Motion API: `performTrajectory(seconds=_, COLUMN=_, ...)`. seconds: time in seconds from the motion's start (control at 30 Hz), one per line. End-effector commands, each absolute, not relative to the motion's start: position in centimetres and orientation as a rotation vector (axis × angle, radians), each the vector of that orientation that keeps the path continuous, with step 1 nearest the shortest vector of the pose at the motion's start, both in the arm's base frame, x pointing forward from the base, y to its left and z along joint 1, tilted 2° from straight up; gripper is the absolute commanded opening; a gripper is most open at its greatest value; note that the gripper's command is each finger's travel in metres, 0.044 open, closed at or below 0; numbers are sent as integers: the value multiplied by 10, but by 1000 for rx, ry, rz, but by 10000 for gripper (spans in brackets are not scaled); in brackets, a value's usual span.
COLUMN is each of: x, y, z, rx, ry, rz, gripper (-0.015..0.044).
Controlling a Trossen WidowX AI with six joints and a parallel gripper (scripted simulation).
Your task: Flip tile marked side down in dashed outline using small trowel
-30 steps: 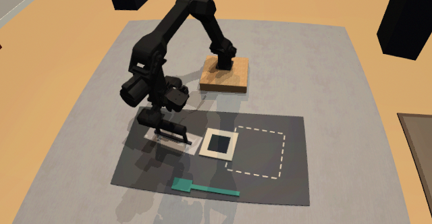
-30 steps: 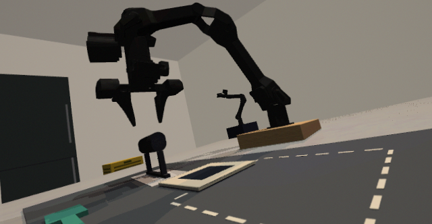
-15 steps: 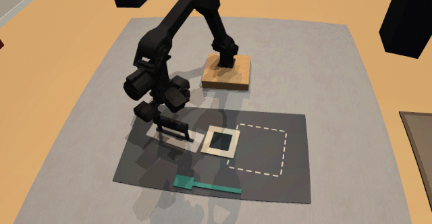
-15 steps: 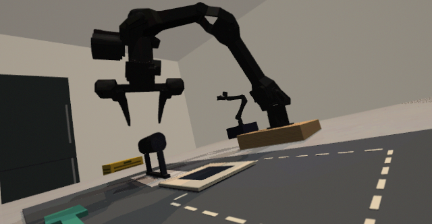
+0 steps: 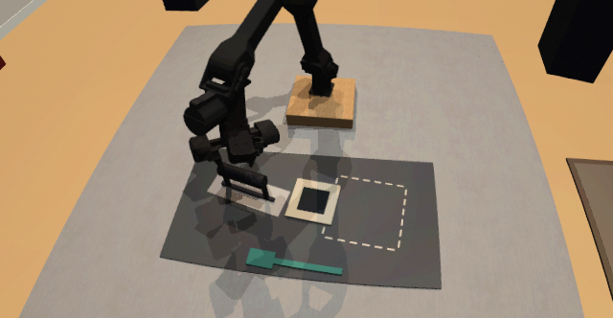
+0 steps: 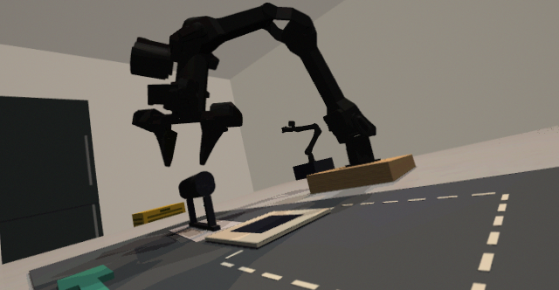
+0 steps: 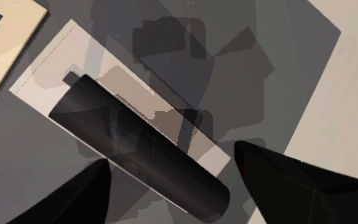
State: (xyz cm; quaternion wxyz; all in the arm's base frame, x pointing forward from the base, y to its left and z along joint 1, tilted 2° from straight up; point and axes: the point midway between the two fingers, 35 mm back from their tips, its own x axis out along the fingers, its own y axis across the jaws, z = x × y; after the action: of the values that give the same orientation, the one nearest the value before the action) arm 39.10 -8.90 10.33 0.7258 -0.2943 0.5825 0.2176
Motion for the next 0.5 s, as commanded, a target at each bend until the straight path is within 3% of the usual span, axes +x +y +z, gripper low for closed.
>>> performTrajectory(seconds=0.0, x=390, y=-87, z=100, rx=-549, ry=1276, rz=389, gripper=300)
performTrajectory(seconds=0.47, x=388, y=-88, z=94, rx=-164, ry=1187, rz=66, gripper=300)
